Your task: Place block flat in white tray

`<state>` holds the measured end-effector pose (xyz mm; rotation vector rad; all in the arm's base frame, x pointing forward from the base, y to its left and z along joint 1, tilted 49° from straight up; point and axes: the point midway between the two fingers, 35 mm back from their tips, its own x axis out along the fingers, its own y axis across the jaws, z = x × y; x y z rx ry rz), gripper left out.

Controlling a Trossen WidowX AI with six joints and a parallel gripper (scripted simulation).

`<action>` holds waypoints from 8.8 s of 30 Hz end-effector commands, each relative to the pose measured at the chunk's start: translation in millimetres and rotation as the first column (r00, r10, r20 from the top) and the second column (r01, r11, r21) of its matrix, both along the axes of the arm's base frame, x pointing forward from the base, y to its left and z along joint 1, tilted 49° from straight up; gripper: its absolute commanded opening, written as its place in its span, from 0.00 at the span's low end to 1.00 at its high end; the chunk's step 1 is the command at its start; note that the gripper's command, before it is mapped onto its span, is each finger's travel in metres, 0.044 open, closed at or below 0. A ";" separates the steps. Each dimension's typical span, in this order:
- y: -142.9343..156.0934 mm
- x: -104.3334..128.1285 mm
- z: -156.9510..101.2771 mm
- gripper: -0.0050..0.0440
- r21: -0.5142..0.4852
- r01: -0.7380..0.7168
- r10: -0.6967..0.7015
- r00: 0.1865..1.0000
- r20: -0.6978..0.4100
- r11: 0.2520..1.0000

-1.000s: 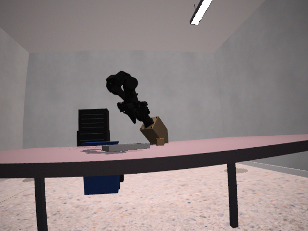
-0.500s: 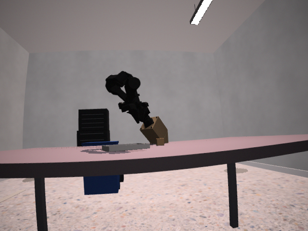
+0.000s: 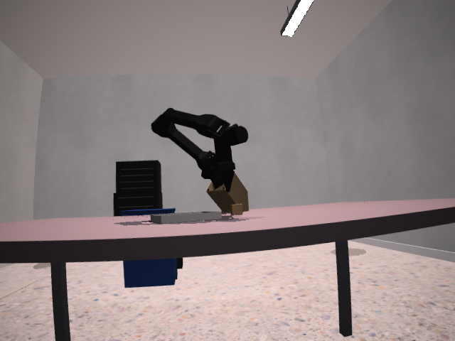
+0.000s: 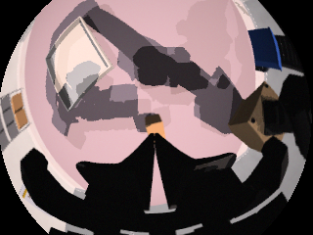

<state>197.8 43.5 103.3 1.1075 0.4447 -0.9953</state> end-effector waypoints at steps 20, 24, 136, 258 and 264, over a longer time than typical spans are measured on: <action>15.1 3.0 -28.6 0.10 -0.162 -0.123 0.122 0.992 -0.011 0.979; 15.1 3.0 -28.6 0.10 -0.162 -0.123 0.122 0.992 -0.011 0.979; 3.4 19.1 -45.6 0.56 -0.162 -0.122 0.122 0.992 -0.010 0.979; -14.4 43.2 -70.5 0.10 -0.162 -0.122 0.122 0.992 -0.010 0.979; -12.7 41.2 -68.3 0.10 -0.162 -0.122 0.122 0.992 -0.010 0.979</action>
